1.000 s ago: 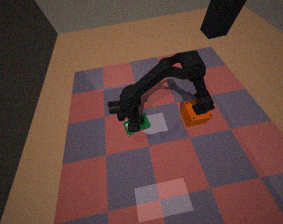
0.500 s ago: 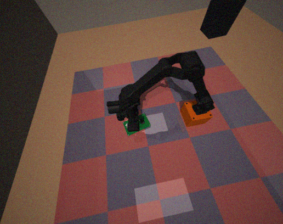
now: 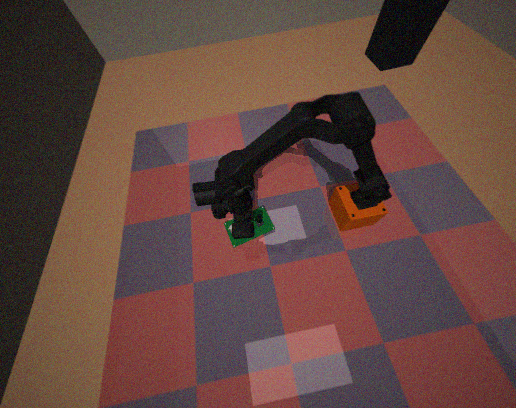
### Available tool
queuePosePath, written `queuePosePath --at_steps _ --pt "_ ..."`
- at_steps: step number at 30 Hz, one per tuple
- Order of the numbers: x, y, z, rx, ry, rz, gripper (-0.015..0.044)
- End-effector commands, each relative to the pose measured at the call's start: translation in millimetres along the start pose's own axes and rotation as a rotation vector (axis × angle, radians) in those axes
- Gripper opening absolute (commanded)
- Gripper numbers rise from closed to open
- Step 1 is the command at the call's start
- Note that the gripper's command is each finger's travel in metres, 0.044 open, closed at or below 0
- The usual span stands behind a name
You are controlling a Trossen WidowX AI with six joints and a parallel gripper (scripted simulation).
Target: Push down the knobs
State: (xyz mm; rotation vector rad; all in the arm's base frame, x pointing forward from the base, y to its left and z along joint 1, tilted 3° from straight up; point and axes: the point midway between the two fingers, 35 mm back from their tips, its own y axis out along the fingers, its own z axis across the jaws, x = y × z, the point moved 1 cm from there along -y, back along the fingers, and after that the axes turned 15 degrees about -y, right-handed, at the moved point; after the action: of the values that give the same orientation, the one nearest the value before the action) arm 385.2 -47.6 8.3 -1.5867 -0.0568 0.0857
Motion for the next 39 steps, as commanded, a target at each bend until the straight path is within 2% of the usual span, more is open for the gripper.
queuePosePath --at_steps 1,7,15,39 --pt "0 1 0 0.000 0.000 0.002 0.0053" --pt "0 1 0 0.000 0.000 0.002 0.0210" --pt "12 -11 15 0.001 0.179 -0.036 0.0000" --pt "28 -27 16 0.014 1.012 -0.026 0.0000"
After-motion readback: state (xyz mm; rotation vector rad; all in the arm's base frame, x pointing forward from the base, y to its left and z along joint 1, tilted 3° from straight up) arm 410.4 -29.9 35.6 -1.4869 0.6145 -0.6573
